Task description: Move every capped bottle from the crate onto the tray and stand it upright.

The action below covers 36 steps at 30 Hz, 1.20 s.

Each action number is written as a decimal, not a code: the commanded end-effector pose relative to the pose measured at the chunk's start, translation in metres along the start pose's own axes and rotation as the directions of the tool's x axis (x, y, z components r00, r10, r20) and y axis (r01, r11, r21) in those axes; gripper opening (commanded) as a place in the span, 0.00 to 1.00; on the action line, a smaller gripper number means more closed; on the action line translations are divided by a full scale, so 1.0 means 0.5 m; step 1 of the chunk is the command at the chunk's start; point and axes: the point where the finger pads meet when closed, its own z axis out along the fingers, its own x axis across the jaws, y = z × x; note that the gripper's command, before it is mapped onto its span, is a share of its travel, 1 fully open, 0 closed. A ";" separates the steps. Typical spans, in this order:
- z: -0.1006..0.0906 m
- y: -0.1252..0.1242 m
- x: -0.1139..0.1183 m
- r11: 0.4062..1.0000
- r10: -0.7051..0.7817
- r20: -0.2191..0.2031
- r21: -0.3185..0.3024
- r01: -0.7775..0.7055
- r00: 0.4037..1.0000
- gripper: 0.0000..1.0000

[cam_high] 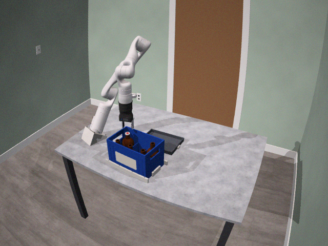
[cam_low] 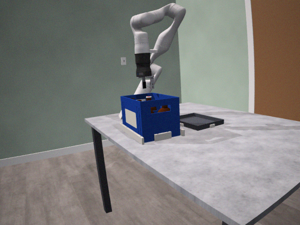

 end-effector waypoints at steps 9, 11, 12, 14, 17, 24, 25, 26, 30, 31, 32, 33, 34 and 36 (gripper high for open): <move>-0.005 -0.009 -0.009 0.990 -0.141 -0.001 -0.008 0.141 0.990 1.00; -0.006 -0.010 -0.011 0.986 -0.166 -0.001 -0.009 0.166 0.986 1.00; -0.006 -0.011 -0.012 0.984 -0.179 -0.001 -0.009 0.179 0.984 1.00; -0.006 -0.011 -0.012 0.984 -0.179 -0.001 -0.009 0.179 0.984 1.00; -0.006 -0.011 -0.008 0.980 -0.201 -0.003 -0.007 0.201 0.980 1.00; -0.006 -0.010 -0.012 0.958 -0.288 -0.002 -0.011 0.288 0.958 1.00; -0.006 -0.010 -0.013 0.954 -0.300 -0.002 -0.012 0.300 0.954 1.00; -0.007 -0.010 -0.013 0.950 -0.312 -0.001 -0.013 0.312 0.950 1.00; -0.007 -0.010 -0.015 0.937 -0.348 -0.001 -0.015 0.348 0.937 1.00; -0.007 -0.010 -0.015 0.937 -0.348 -0.001 -0.015 0.348 0.937 1.00; -0.007 -0.011 -0.010 0.941 -0.339 -0.004 -0.012 0.339 0.941 1.00; -0.007 -0.010 -0.010 0.939 -0.344 -0.003 -0.012 0.343 0.939 1.00; -0.007 -0.010 -0.011 0.937 -0.348 -0.003 -0.013 0.348 0.937 1.00; -0.007 -0.010 -0.012 0.934 -0.357 -0.003 -0.014 0.357 0.934 1.00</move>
